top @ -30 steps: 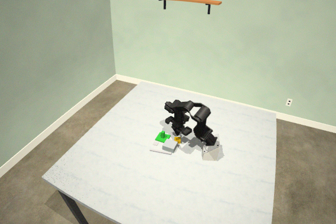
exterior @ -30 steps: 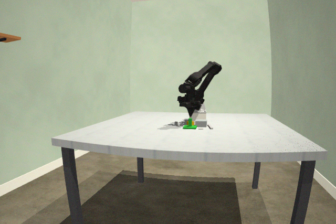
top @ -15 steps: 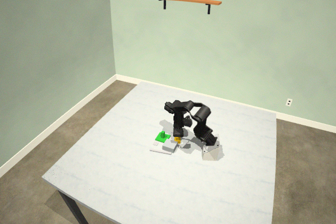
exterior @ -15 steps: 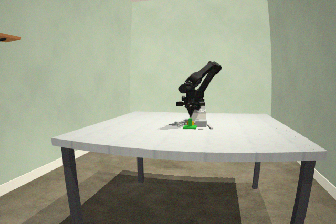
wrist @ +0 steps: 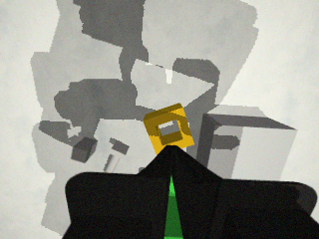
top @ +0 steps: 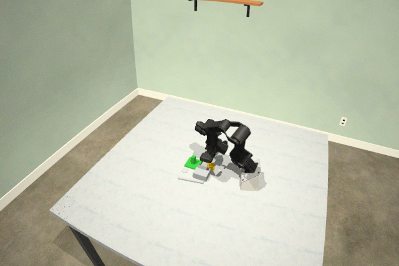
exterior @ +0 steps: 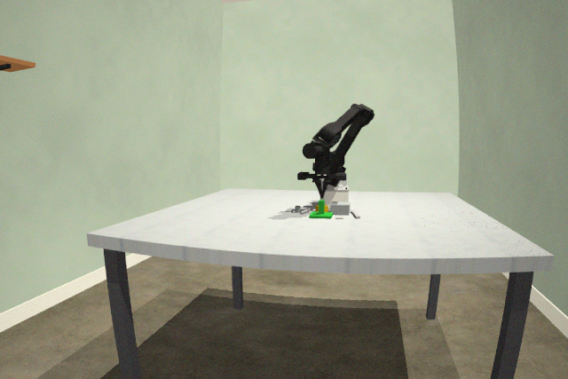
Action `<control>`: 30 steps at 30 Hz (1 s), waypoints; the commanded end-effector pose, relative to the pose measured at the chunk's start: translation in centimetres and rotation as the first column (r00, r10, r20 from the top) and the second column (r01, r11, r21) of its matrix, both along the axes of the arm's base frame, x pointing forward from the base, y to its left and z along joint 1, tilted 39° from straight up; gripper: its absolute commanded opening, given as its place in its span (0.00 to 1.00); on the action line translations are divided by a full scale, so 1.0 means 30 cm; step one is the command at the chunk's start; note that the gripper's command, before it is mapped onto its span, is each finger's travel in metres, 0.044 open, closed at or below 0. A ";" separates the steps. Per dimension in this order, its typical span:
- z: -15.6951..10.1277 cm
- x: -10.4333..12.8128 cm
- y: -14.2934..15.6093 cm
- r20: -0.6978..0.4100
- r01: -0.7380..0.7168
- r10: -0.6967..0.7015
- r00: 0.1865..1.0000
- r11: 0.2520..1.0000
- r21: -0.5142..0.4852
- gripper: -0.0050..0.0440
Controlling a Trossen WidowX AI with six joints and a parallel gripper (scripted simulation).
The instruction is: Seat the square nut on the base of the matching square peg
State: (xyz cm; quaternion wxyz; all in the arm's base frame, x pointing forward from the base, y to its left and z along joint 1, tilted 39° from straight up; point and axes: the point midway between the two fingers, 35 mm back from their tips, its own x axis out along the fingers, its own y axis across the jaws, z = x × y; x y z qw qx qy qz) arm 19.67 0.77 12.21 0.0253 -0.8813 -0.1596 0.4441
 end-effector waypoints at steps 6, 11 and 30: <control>-0.037 0.022 0.010 -0.008 0.008 -0.008 1.000 1.000 0.003 0.10; -0.049 0.031 0.015 -0.008 0.008 -0.008 1.000 1.000 0.003 0.10; -0.090 0.058 0.033 -0.007 0.009 -0.009 1.000 1.000 0.004 0.10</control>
